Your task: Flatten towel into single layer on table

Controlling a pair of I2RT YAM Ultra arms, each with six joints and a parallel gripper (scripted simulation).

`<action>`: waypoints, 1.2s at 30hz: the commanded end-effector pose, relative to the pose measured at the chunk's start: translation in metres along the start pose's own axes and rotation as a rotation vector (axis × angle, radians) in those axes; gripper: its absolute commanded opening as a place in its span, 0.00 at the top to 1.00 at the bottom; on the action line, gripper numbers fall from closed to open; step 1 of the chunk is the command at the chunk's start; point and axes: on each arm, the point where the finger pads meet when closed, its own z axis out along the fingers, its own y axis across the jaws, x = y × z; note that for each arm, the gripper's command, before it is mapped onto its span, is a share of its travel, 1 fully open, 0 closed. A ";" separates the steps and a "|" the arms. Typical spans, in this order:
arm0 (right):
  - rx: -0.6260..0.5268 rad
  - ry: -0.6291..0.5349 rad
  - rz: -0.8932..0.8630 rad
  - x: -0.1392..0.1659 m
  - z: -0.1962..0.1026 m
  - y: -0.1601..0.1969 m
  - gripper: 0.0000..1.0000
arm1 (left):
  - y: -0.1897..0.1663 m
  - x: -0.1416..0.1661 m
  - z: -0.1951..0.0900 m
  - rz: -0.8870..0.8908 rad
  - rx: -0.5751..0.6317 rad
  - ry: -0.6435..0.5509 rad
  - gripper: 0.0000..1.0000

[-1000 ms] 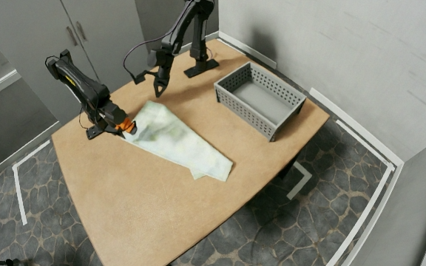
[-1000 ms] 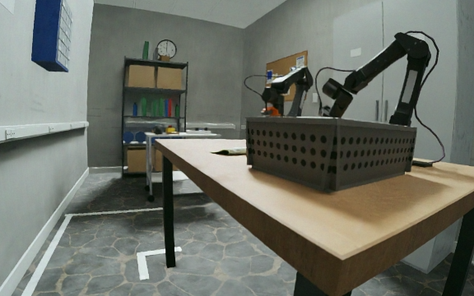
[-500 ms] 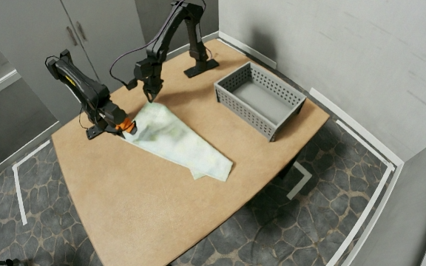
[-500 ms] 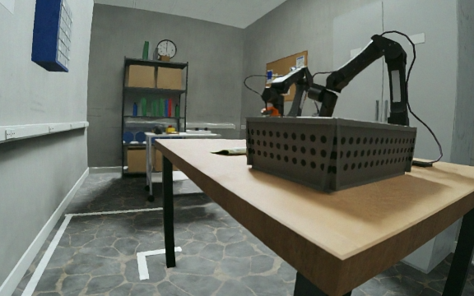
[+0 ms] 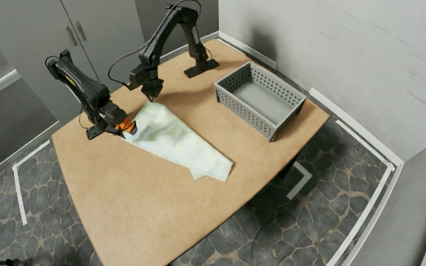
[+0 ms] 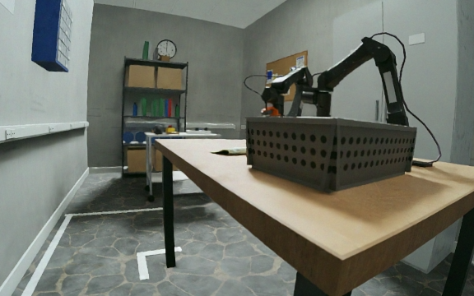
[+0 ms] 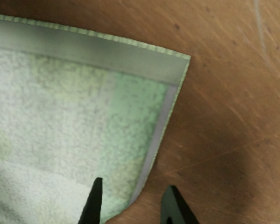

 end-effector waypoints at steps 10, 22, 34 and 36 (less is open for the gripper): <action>-0.004 0.011 -0.004 0.001 0.009 0.005 0.66 | 0.008 -0.011 -0.002 0.014 -0.012 -0.022 0.66; -0.007 0.009 0.001 0.010 0.044 -0.005 0.66 | -0.007 0.009 0.046 0.004 0.026 -0.012 0.66; -0.002 0.008 -0.005 0.006 0.049 0.001 0.66 | -0.010 0.001 0.049 0.007 0.029 -0.013 0.66; 0.005 0.012 -0.004 0.008 0.053 0.004 0.66 | 0.013 0.002 0.043 0.009 -0.016 -0.020 0.66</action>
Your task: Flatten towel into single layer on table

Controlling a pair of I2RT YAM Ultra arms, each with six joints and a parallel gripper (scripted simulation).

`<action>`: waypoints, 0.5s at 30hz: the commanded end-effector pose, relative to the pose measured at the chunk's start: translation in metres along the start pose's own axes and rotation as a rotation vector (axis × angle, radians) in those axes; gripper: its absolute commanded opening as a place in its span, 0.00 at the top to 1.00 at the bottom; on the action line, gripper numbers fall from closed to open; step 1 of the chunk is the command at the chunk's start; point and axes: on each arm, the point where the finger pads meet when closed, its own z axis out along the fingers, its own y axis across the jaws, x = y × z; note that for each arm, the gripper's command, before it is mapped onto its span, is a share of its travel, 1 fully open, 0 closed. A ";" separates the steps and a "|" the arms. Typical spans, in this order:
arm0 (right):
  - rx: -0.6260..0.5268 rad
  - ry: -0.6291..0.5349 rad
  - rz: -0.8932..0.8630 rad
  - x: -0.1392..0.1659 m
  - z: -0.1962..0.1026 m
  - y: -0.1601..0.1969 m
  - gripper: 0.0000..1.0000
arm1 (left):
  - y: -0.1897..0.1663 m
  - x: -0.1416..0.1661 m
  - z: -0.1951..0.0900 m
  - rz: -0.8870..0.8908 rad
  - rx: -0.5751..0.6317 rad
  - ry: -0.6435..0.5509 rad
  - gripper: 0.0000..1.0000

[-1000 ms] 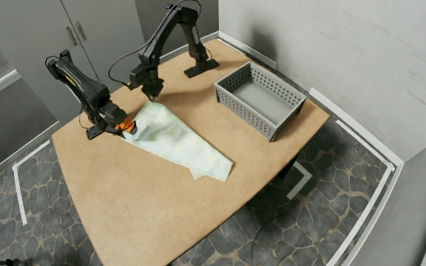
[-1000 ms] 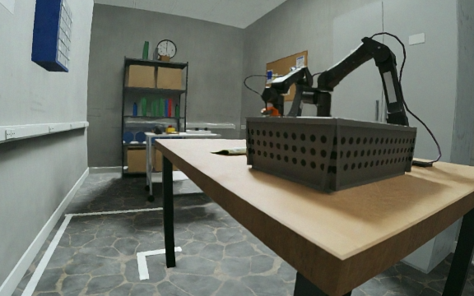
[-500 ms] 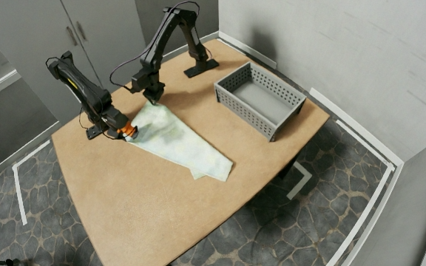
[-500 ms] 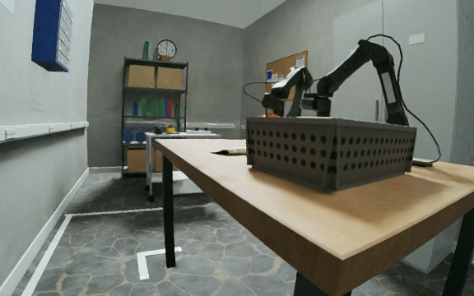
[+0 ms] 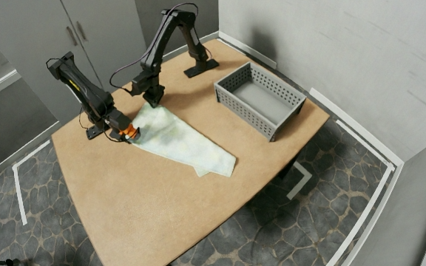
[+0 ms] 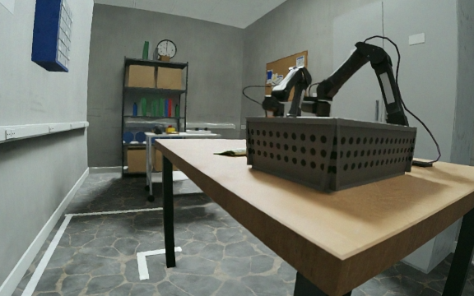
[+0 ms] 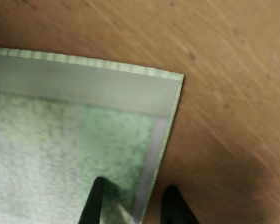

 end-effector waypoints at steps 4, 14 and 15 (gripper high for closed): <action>-0.014 0.008 -0.005 0.001 0.012 0.008 0.66 | 0.015 -0.003 0.003 0.001 -0.018 -0.017 0.66; -0.007 0.009 -0.008 0.002 0.012 0.006 0.76 | 0.012 -0.001 0.004 -0.002 0.001 -0.013 0.81; -0.005 0.009 -0.008 0.002 0.012 0.006 0.76 | 0.012 -0.001 0.004 -0.003 0.002 -0.013 0.81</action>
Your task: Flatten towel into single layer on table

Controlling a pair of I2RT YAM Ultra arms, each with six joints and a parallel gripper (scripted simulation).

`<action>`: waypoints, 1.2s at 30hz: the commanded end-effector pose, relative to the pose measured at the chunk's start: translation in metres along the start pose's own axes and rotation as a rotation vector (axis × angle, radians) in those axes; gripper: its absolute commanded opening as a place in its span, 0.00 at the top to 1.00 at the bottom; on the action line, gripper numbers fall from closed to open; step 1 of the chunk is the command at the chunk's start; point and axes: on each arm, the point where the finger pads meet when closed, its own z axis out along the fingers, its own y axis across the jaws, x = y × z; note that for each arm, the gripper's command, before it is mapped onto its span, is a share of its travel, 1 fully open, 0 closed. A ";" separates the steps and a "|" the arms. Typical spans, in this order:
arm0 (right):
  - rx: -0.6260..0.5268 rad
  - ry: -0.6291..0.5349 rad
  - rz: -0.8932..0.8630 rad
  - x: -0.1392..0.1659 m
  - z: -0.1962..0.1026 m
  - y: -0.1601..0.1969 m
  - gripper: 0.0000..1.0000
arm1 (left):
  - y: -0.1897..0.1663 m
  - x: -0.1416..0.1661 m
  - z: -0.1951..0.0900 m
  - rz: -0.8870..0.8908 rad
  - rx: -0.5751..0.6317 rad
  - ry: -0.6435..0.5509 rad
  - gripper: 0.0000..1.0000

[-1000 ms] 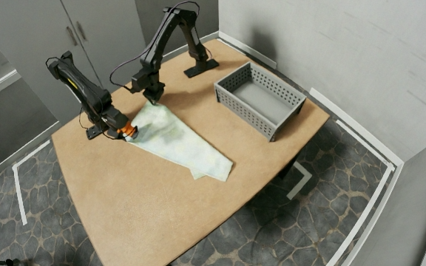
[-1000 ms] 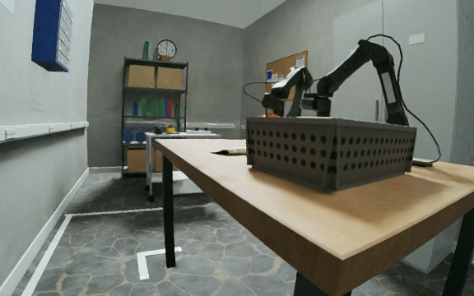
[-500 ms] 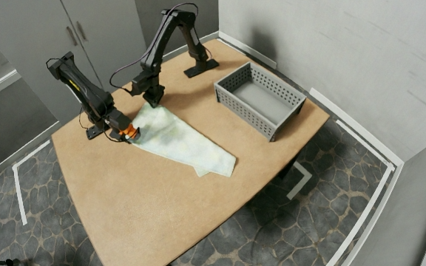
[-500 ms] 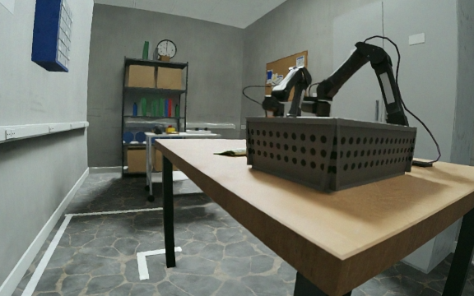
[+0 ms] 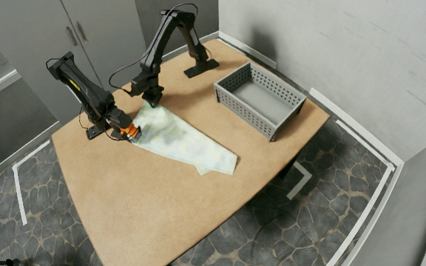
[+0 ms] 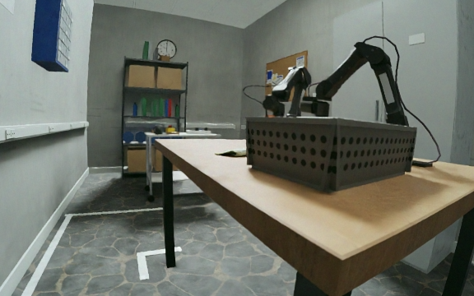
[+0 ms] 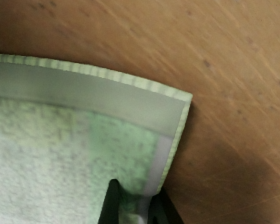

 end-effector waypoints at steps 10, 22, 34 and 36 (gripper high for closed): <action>0.001 0.029 -0.003 0.016 0.006 0.010 1.00 | 0.011 0.002 0.003 -0.004 0.016 -0.006 0.99; 0.035 0.029 -0.002 0.021 0.000 -0.003 1.00 | 0.006 -0.010 -0.022 0.001 0.011 -0.017 1.00; 0.047 -0.014 -0.006 0.006 -0.031 -0.003 1.00 | 0.002 -0.008 -0.032 -0.011 0.054 -0.008 1.00; 0.047 -0.014 -0.004 0.006 -0.031 -0.003 1.00 | 0.002 -0.008 -0.032 -0.011 0.054 -0.008 1.00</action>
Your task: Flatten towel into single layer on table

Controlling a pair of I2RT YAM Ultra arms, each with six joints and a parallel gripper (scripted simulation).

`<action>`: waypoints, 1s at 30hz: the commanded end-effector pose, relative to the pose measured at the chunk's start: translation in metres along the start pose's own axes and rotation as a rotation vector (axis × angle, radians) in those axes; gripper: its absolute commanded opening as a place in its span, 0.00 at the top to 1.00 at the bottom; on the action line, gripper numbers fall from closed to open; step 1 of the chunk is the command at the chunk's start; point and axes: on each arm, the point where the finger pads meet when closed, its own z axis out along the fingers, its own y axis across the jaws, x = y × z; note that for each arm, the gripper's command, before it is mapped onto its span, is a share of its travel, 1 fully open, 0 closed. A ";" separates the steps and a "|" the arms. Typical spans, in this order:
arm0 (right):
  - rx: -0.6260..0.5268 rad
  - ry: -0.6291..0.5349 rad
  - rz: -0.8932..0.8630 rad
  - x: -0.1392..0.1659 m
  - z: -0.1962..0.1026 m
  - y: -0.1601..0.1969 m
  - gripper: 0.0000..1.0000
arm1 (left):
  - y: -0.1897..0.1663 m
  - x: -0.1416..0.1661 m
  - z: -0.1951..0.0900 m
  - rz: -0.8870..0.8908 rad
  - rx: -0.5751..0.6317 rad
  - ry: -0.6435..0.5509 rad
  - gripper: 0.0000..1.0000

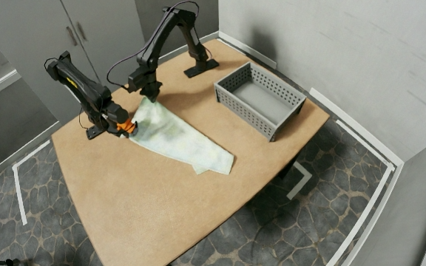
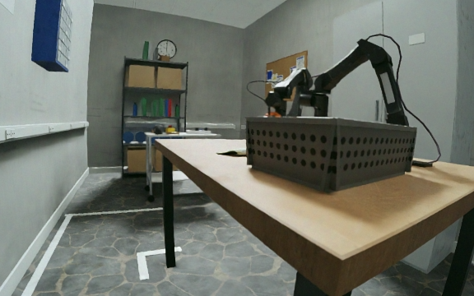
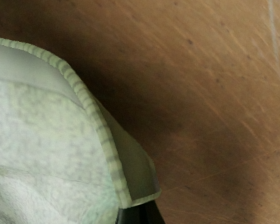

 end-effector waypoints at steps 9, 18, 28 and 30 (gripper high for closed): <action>0.018 -0.034 0.006 -0.008 -0.012 -0.005 1.00 | 0.000 -0.004 -0.005 -0.006 0.015 -0.014 1.00; 0.015 -0.036 -0.001 -0.010 -0.020 0.001 1.00 | 0.006 0.004 -0.007 -0.028 0.000 -0.019 1.00; 0.015 -0.018 0.002 -0.028 -0.037 -0.001 1.00 | 0.009 0.019 -0.041 -0.107 -0.046 -0.042 1.00; 0.015 -0.018 0.002 -0.028 -0.037 -0.001 1.00 | 0.009 0.019 -0.041 -0.107 -0.046 -0.042 1.00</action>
